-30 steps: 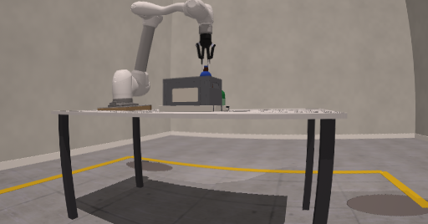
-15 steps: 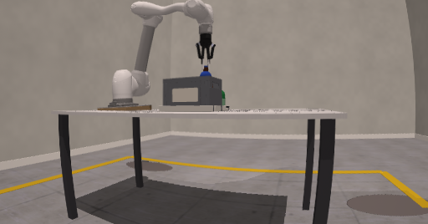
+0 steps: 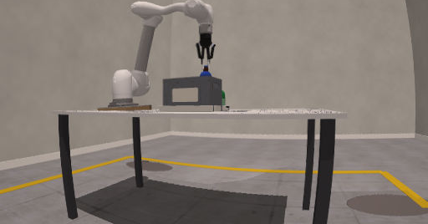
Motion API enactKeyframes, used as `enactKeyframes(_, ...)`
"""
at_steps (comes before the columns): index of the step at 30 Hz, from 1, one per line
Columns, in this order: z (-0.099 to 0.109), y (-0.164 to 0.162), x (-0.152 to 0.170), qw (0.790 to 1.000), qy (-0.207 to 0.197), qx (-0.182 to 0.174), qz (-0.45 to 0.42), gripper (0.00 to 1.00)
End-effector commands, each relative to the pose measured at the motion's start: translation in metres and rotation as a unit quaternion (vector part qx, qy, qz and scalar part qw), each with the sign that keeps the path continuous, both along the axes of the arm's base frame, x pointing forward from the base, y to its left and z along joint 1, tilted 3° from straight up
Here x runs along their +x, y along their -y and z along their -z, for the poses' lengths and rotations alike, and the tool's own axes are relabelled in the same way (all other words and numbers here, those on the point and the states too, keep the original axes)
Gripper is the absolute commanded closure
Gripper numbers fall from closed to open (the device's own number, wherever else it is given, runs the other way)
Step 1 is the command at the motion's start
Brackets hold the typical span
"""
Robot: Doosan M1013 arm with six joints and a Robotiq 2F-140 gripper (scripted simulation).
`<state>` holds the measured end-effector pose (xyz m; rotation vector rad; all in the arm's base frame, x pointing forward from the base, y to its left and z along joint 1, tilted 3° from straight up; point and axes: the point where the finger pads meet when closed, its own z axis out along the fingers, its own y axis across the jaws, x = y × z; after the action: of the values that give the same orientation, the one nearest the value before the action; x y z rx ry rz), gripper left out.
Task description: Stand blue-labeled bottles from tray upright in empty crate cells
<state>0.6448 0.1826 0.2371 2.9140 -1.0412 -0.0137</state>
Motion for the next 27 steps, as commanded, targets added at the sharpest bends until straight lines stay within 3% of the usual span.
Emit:
enactKeyframes(1, -0.001, 0.000, 0.000, 1.000, 0.000, 0.000, 0.000, 1.00)
enactKeyframes(27, -0.020, -0.001, 0.000, 1.000, 0.000, 0.000, 0.000, 1.00)
